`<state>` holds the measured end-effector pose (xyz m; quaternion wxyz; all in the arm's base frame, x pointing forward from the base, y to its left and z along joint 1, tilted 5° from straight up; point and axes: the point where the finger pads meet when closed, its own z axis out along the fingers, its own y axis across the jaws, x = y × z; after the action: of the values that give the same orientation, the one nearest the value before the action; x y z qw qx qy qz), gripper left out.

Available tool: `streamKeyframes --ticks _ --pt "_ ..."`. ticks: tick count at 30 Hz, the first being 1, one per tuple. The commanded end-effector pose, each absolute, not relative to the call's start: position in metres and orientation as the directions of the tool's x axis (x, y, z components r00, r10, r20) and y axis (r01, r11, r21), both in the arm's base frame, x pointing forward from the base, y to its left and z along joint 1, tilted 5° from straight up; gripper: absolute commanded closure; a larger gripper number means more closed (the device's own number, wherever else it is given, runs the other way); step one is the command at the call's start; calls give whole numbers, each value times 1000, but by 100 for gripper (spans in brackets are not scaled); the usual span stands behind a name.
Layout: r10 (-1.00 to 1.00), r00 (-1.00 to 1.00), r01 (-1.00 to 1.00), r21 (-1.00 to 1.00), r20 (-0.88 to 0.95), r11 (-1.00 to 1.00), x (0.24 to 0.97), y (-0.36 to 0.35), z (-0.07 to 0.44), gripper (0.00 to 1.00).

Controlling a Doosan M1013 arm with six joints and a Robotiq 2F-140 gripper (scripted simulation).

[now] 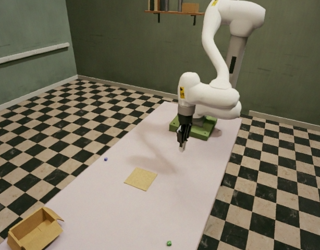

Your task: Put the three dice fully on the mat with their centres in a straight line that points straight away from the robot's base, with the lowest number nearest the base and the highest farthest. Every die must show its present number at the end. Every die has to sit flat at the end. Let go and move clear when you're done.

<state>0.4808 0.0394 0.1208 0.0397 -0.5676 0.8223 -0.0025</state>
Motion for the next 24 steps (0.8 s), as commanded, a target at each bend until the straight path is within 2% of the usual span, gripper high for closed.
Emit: streamKeyframes --ticks 1,6,9,10,15,24 --pt "-948 -311 -948 -45 -70 314 525 8 123 84" --pt "-967 -247 -967 -50 -67 251 582 -55 122 84" --pt "-967 -247 -967 -50 -67 251 582 -55 122 84" --pt "-973 -221 -973 -52 -66 225 602 -83 120 84" --pt "-981 -185 -981 -55 -65 188 628 -126 116 84" --pt "-981 -184 -981 -55 -65 187 629 -127 115 84"
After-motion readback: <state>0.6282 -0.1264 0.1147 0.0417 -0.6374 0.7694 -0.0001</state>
